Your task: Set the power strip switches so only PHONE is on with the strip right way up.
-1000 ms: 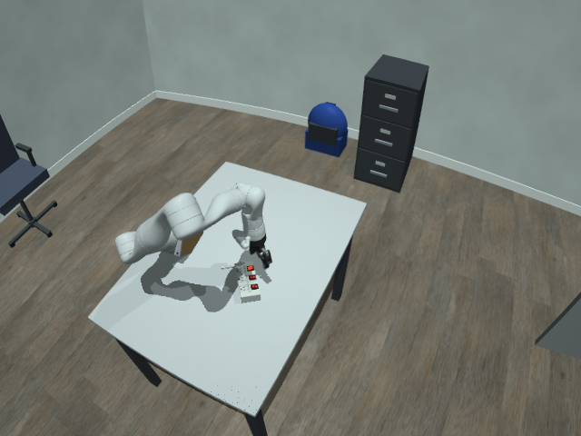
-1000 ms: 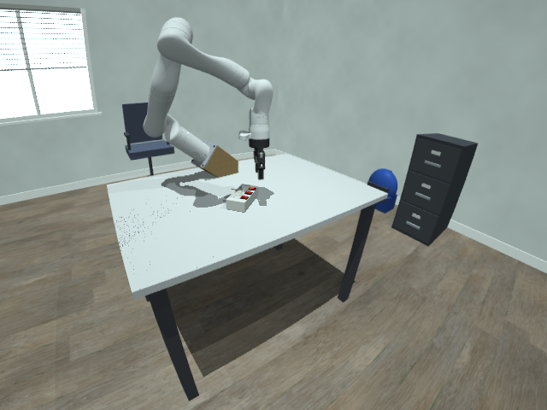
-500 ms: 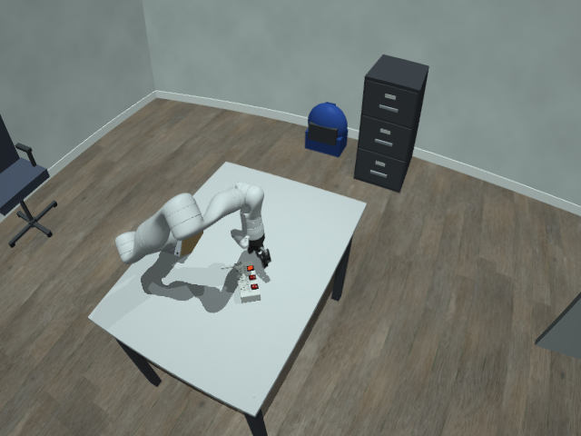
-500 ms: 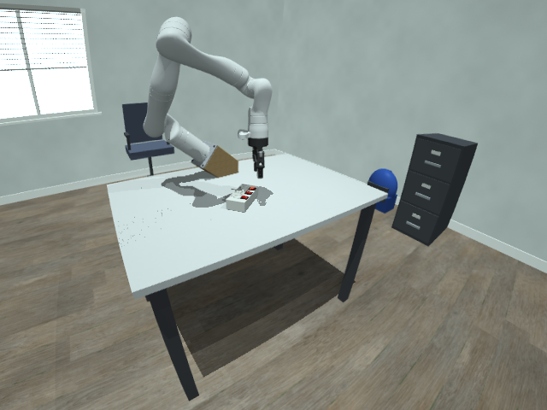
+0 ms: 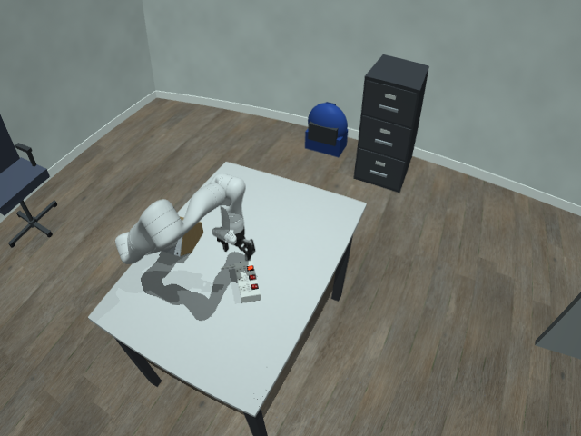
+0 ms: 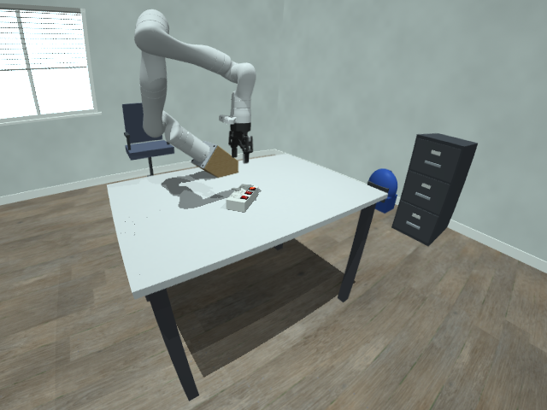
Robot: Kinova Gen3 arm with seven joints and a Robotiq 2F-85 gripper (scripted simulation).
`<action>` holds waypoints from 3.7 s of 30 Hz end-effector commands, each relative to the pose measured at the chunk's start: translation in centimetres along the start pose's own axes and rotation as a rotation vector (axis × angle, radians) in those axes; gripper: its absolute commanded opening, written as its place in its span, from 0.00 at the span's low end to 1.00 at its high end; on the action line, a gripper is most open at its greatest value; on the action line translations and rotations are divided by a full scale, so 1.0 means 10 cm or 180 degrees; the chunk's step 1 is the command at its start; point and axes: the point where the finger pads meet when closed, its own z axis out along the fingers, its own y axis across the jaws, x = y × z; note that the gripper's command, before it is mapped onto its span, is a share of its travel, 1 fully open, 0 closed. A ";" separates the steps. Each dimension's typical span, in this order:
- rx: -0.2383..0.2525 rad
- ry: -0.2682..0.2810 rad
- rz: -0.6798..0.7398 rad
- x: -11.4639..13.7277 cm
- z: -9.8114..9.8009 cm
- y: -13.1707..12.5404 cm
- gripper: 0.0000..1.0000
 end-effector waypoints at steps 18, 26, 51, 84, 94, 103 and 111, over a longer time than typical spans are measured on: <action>0.0017 -0.0005 -0.0075 0.12 -0.10 0.00 1.00; 0.0010 -0.0003 -0.0017 0.12 -0.10 0.00 1.00; -0.0082 0.0009 0.1269 0.07 0.05 -0.03 1.00; -0.0100 0.0100 0.5218 0.12 0.41 -0.34 1.00; -0.0073 0.0077 0.6205 0.15 0.47 -0.47 1.00; -0.0054 0.0043 0.6898 0.18 0.51 -0.57 1.00; -0.0041 0.0002 0.7415 0.21 0.53 -0.65 1.00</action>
